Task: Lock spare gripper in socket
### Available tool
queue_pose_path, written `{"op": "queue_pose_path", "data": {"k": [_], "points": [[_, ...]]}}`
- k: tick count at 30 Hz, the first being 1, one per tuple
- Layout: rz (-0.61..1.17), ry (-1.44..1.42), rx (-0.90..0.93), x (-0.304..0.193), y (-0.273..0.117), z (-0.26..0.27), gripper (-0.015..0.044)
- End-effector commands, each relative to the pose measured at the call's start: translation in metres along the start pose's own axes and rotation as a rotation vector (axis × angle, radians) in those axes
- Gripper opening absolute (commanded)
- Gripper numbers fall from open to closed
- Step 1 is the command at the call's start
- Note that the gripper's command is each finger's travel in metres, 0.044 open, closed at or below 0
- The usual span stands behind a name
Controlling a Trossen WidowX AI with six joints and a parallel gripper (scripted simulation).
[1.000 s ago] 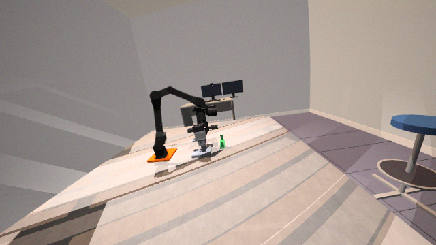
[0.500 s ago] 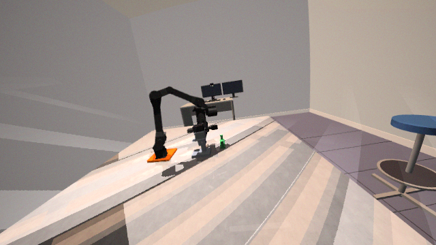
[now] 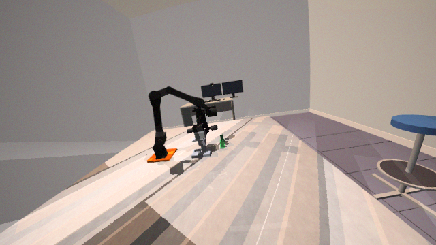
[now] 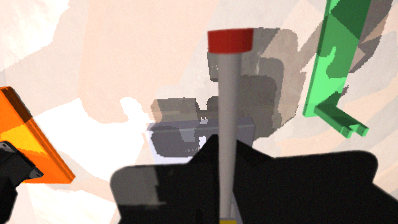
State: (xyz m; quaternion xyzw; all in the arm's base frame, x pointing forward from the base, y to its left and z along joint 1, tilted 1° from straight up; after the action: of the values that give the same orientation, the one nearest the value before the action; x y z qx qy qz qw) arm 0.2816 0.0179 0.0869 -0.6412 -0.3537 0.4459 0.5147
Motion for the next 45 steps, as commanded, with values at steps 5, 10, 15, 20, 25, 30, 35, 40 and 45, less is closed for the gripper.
{"op": "queue_pose_path", "data": {"k": [5, 10, 15, 20, 25, 30, 35, 40, 45], "points": [[0.002, 0.0, -0.001, -0.004, 0.001, -0.001, 0.0], [0.002, -0.001, 0.0, -0.007, 0.002, -0.002, 0.0], [0.0, 0.0, 0.002, -0.005, 0.001, -0.001, 0.0053], [0.0, 0.0, 0.002, -0.005, 0.001, -0.001, 0.0184], [0.0, 0.0, 0.002, -0.005, 0.001, -0.001, 0.02], [-0.001, 0.0, 0.002, -0.002, -0.006, 0.0, 0.02], [0.002, 0.0, 0.007, 0.002, -0.015, 0.001, 0.02], [0.003, 0.0, 0.008, 0.005, -0.023, 0.002, 0.02], [0.005, -0.001, 0.008, 0.008, -0.032, 0.003, 0.02]]}}
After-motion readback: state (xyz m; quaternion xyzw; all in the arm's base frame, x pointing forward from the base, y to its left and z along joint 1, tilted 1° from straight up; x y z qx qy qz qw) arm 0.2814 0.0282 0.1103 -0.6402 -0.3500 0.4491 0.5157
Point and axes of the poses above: the point midway between the two fingers, 35 mm back from their tips, its own y axis out along the fingers, its own z axis across the jaws, x = y × z, the point moved 1 cm from there along -y, back along the fingers, and after that the axes turned 11 degrees about y, right-handed, at the moved point
